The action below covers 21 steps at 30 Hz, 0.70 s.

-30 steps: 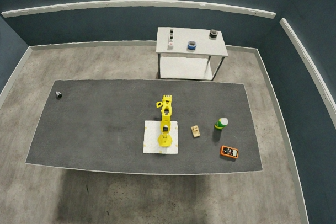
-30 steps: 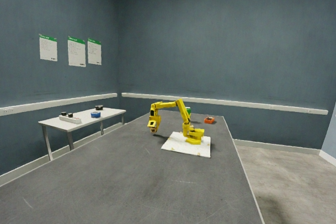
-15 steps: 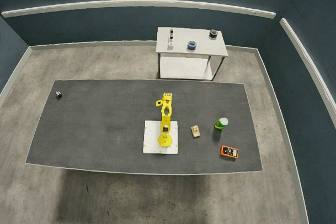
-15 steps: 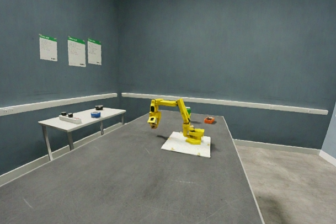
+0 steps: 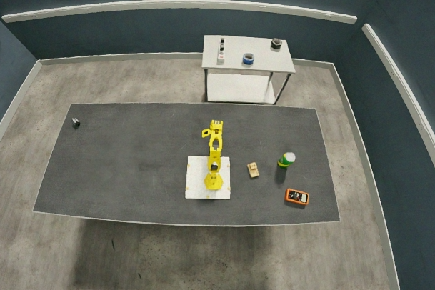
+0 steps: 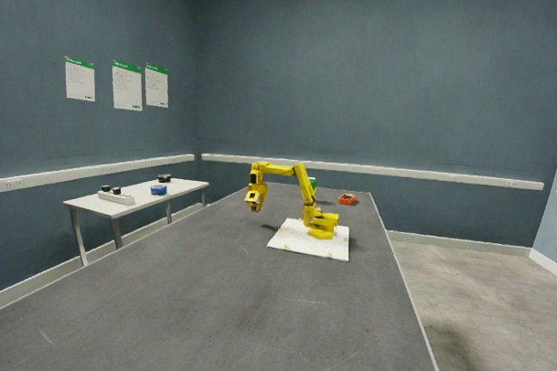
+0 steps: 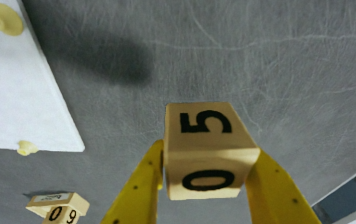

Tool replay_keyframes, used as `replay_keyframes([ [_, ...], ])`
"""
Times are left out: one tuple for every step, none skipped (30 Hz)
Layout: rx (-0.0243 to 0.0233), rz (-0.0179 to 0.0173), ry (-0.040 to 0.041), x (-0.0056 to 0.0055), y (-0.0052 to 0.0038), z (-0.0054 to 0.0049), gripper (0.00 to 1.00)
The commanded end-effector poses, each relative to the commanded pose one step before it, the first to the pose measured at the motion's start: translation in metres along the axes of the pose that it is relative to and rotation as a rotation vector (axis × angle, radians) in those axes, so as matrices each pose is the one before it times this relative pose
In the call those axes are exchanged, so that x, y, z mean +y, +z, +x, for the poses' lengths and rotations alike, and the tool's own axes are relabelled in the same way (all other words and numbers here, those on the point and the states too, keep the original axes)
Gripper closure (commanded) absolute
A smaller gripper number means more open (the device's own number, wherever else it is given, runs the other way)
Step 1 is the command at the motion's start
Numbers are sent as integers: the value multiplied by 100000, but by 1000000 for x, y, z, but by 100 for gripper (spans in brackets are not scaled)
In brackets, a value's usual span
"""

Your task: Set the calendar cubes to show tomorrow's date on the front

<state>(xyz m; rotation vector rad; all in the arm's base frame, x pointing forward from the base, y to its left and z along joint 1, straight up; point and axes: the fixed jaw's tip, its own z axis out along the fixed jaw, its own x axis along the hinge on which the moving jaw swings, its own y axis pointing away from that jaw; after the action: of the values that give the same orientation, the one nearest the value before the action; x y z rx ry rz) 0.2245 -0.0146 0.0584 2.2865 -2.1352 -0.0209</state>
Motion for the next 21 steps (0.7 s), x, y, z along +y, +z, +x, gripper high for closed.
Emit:
replay_keyframes([
  [294,3421,-403,-1660,-8164,650,100],
  [0,0,0,0,0,0,100],
  [53,402,0,-35,-1138,4,100],
  [54,393,0,-29,-1128,4,100],
  [51,380,0,-26,-1080,4,100],
  [48,361,0,-28,-1020,-1,100],
  [45,333,0,-17,-948,5,100],
  [38,302,0,-23,-852,5,100],
  [35,267,0,-15,-756,-2,100],
  [32,226,0,-12,-642,4,100],
  [26,185,0,-7,-522,-3,100],
  [19,144,0,-9,-408,3,100],
  [13,104,0,-10,-300,2,100],
  [10,69,0,2,-192,-5,100],
  [6,38,0,-6,-108,1,100],
  [0,16,0,-2,-42,0,100],
  [0,3,0,0,-6,0,100],
  [0,0,0,0,0,0,100],
  [0,0,0,0,0,0,100],
  [535,4263,10,-3042,-8546,-504,100],
  [0,0,0,0,0,0,100],
])
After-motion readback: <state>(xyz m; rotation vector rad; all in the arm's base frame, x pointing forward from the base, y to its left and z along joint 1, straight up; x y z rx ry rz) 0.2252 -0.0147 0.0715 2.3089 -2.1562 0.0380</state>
